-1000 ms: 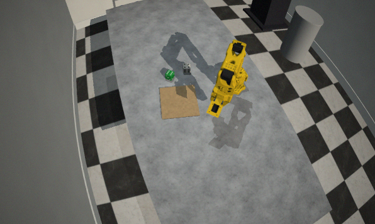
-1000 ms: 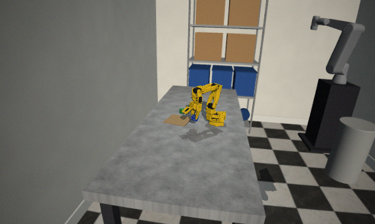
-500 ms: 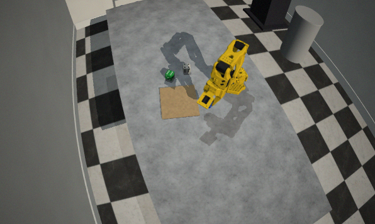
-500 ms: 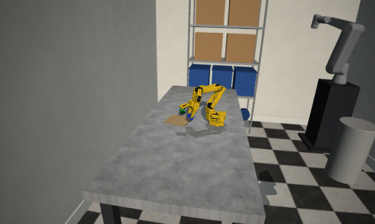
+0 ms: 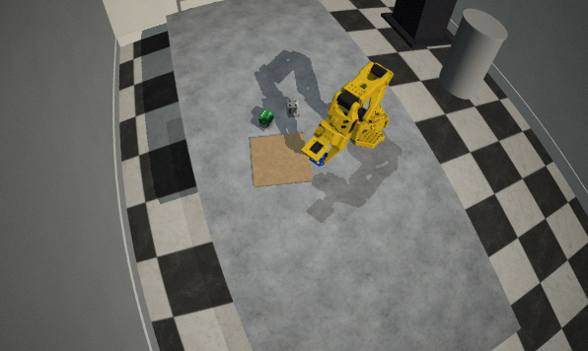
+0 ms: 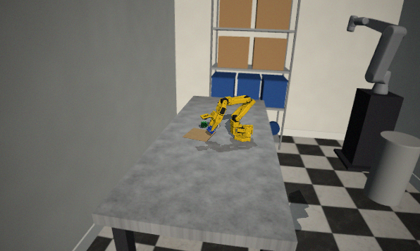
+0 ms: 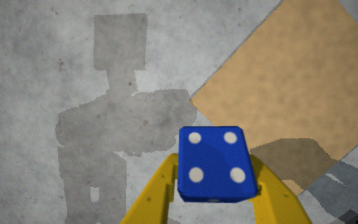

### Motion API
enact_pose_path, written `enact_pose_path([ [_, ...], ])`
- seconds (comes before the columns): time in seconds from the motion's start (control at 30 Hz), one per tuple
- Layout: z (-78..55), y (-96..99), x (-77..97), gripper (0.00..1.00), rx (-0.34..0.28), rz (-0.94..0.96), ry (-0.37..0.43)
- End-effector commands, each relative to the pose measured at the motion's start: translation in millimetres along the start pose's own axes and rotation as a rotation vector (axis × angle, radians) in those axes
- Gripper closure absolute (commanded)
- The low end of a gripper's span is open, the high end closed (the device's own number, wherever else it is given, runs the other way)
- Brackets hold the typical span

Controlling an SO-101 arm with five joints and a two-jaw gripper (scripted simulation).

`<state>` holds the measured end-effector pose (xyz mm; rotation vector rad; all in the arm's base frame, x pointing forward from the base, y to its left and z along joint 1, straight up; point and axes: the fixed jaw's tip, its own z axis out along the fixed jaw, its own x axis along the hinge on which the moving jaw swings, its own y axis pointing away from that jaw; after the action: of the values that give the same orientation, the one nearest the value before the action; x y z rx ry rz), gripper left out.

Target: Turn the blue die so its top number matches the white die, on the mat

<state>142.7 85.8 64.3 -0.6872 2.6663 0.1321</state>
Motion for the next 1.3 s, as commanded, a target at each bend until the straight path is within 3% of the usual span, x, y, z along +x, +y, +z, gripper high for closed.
enact_pose_path([
  [0.0,-8.8,-1.9,-14.8,1.0,0.005,0.004,-0.095],
  [0.17,-6.2,-8.3,-19.4,1.0,0.021,0.035,-0.151],
  [0.37,-2.3,-24.5,-29.0,1.0,0.067,0.103,-0.282],
  [0.43,-2.3,-24.5,-29.0,1.0,0.067,0.103,-0.282],
  [0.73,-1.7,-47.7,-37.8,1.0,0.142,0.184,-0.452],
  [1.27,-0.8,-53.0,-41.0,1.0,0.159,0.2,-0.491],
])
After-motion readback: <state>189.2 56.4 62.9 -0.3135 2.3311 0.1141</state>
